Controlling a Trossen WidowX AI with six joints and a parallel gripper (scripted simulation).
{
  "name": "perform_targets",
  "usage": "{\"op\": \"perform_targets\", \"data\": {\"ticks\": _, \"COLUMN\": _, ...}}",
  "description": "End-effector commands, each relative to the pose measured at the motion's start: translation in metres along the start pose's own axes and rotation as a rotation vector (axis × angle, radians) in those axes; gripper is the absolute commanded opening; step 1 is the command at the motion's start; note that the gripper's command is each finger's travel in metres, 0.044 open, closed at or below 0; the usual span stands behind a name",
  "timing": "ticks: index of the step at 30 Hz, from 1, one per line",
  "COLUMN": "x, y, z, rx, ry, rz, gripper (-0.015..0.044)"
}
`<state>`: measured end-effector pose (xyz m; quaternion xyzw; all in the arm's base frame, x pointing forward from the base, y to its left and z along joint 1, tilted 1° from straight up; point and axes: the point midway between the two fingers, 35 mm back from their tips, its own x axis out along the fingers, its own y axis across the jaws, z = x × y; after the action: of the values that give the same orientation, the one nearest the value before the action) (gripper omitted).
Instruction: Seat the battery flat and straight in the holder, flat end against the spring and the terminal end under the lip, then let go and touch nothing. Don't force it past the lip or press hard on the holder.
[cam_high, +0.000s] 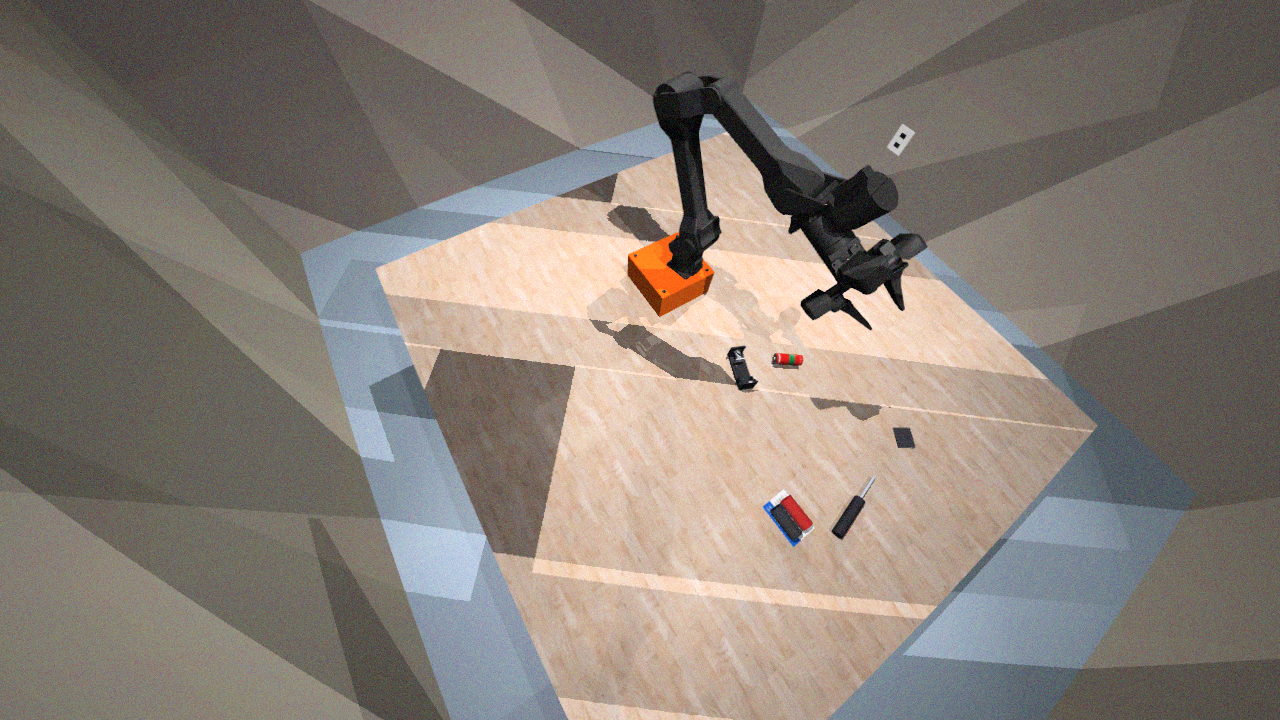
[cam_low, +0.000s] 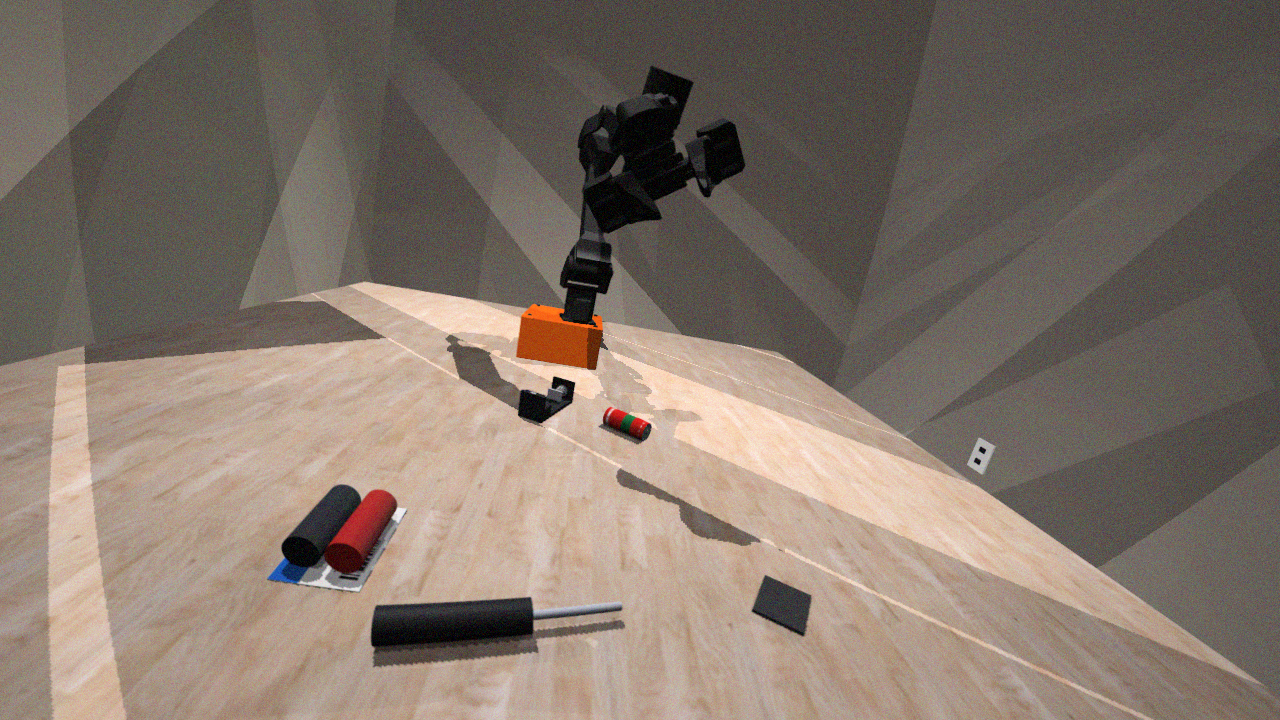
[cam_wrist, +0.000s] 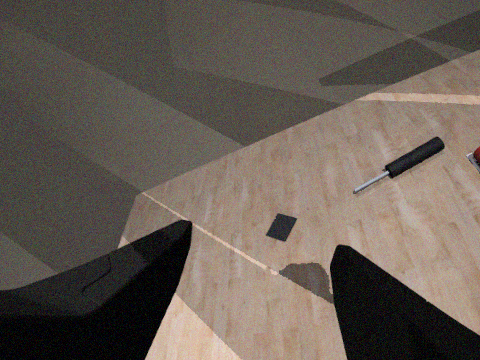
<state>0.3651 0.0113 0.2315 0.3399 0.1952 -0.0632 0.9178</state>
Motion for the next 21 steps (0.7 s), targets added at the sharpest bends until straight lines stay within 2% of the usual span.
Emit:
{"op": "perform_targets", "data": {"ticks": 1, "x": 0.040, "y": -0.038, "z": -0.056, "rx": 0.519, "ry": 0.218, "rz": -0.285, "gripper": 0.0248}}
{"op": "perform_targets", "data": {"ticks": 12, "x": 0.058, "y": -0.081, "z": -0.113, "rx": 1.024, "ry": 0.263, "rz": -0.703, "gripper": 0.0248}}
{"op": "perform_targets", "data": {"ticks": 21, "x": 0.056, "y": -0.115, "z": -0.158, "rx": 1.385, "ry": 0.126, "rz": -1.113, "gripper": 0.0248}}
